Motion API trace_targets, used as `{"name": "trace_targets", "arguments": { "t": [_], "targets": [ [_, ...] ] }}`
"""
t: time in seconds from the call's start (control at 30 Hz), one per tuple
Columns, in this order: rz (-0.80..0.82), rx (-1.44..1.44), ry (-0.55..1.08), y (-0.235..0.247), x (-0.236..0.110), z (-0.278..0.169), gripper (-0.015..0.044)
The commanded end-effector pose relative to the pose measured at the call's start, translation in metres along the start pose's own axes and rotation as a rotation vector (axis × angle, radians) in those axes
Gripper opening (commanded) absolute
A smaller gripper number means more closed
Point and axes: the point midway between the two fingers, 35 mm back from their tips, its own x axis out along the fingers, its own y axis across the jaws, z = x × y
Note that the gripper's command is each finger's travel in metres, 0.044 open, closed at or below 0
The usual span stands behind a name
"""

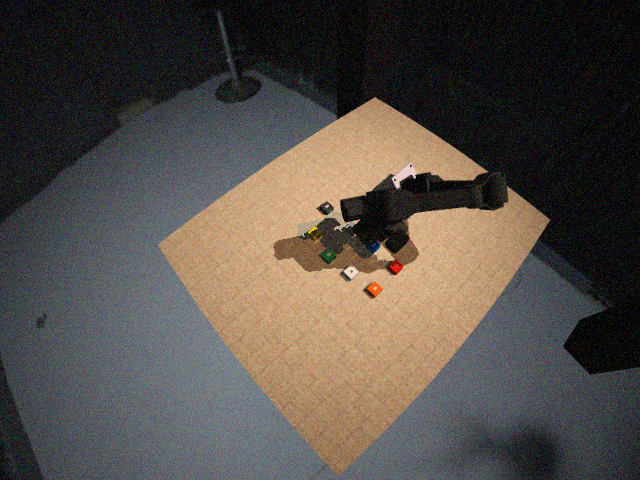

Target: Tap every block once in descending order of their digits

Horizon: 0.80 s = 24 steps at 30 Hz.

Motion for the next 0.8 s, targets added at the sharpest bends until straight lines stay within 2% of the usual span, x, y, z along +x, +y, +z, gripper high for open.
{"name": "trace_targets", "arguments": {
  "t": [0.0,0.77],
  "targets": [
    [0.002,-0.001,-0.006,0.002,0.001,0.000,0.0020],
    [0.003,-0.002,-0.006,0.002,0.028,0.000,0.0020]
  ]
}}
